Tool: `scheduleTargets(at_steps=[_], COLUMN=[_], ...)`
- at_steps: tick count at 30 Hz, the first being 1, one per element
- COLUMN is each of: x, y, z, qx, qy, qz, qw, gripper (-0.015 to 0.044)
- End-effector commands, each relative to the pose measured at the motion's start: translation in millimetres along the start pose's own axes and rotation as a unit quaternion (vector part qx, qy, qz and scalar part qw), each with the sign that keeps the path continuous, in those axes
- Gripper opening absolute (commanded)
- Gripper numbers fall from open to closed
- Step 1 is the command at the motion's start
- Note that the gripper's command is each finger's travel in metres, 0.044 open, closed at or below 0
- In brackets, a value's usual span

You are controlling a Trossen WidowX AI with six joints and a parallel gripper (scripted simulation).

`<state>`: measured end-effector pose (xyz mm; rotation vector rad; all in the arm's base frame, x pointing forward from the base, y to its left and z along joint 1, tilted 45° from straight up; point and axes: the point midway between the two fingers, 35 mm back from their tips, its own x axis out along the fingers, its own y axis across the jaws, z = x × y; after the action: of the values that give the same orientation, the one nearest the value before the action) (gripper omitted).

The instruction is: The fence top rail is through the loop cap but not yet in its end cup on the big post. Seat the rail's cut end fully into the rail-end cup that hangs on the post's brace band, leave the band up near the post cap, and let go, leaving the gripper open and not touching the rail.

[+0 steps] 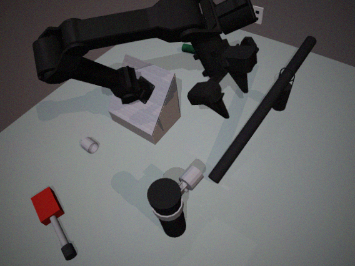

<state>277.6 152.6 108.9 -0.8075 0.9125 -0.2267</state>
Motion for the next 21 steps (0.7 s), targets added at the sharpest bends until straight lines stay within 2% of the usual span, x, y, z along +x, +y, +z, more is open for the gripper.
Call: scheduleTargets(at_steps=[1,6,11,16,21], x=[-3,6,33,63,94], y=[1,6,19,32,46], z=[2,2,-1,-8,-20], qx=[0.021,0.091,0.301,0.508,0.683], qy=[-0.001,0.02,0.082,0.137,0.17], qz=[-0.003,-0.004,-0.026,-0.079,-0.158], qw=[1.0,0.996,0.95,0.846,0.692], gripper=[0.044,0.044,0.044,0.044,0.044])
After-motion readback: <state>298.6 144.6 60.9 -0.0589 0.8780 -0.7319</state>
